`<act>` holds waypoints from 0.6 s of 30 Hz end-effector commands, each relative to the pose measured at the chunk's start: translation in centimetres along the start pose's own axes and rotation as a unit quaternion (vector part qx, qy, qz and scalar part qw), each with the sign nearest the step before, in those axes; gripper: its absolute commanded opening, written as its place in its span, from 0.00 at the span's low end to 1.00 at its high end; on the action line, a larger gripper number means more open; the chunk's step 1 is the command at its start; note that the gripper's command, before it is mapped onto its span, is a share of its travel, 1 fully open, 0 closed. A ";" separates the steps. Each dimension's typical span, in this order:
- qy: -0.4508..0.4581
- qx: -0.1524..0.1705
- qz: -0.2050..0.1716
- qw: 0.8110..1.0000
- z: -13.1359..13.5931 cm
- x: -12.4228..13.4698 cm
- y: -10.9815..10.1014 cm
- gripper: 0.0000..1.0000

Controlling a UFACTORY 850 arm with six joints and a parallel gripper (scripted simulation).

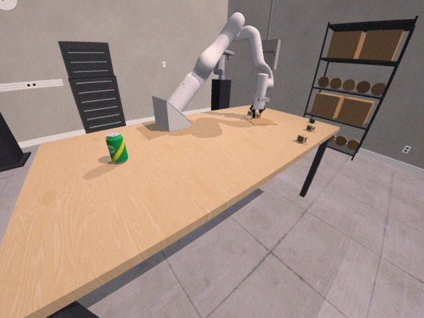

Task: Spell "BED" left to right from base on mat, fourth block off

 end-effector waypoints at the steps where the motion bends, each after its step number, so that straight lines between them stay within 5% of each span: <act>1: 0.000 -0.001 0.000 1.000 -0.1 0.0 0.0 0.50; 9: 0.000 -0.001 0.000 1.000 -0.1 0.0 0.0 0.62; 18: 0.000 -0.001 0.000 1.000 -0.1 0.0 0.0 0.62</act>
Point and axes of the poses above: the point where the finger pads meet when closed, its own y axis out along the fingers, its own z axis across the jaws, x = y × z, the point moved 8 cm from there along -y, back along the fingers, and after that the axes turned 5 degrees about y, right-handed, at the moved point
